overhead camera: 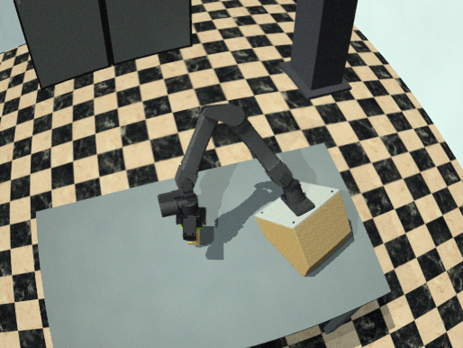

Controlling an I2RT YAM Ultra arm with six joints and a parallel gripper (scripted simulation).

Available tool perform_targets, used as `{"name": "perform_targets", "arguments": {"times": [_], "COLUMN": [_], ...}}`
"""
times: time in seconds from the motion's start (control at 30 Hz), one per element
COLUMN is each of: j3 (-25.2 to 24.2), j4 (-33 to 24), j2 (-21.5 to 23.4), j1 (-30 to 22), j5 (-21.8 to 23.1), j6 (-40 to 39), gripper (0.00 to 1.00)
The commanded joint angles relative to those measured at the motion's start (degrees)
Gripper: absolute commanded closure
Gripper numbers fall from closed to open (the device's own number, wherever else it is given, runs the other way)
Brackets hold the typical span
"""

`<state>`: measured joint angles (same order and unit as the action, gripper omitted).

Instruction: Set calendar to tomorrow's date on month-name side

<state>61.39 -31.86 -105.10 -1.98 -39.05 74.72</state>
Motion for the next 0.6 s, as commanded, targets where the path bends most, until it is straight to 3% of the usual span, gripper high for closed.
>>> {"name": "perform_targets", "arguments": {"times": [0.0, 0.57], "j3": [-0.64, -0.36], "j4": [0.02, 0.35], "j2": [1.53, 1.87], "j1": [-0.76, -0.72], "j5": [0.73, 0.72], "j6": [0.56, 0.61], "gripper": [0.74, 0.74]}}
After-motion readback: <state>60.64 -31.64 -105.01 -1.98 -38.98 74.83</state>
